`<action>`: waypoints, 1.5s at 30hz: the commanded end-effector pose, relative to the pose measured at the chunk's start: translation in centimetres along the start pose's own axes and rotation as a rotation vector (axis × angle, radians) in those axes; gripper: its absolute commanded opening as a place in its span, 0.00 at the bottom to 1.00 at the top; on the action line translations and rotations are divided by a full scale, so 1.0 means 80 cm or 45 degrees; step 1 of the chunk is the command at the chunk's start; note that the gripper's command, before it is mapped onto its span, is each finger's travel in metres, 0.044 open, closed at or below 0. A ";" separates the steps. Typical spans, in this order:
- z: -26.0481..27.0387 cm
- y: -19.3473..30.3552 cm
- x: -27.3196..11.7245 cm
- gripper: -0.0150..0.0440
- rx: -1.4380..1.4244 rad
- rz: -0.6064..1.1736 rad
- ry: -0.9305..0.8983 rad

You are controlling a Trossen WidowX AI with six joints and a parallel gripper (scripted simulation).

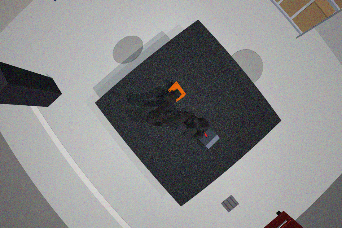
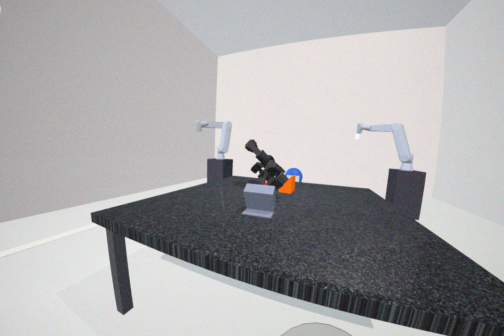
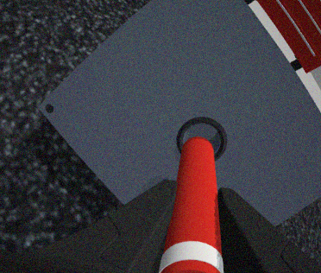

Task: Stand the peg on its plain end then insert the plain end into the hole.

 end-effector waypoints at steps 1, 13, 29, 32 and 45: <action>0.001 0.000 0.000 0.25 -0.001 0.001 -0.003; -0.001 -0.001 0.002 0.25 -0.001 0.001 -0.003; -0.004 -0.002 0.009 0.25 -0.001 0.001 -0.003; -0.004 -0.002 0.010 0.25 -0.001 0.001 -0.002; -0.004 -0.002 0.017 0.25 -0.001 0.002 -0.002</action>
Point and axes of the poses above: the point midway between the two fingers, 35 mm back from their tips, its own x axis out along the fingers, its own z axis across the jaws, y = z × x, the point moved 4 cm from there along -x, back along the fingers, and after that the axes turned 10 degrees about -x, right-handed, at the moved point
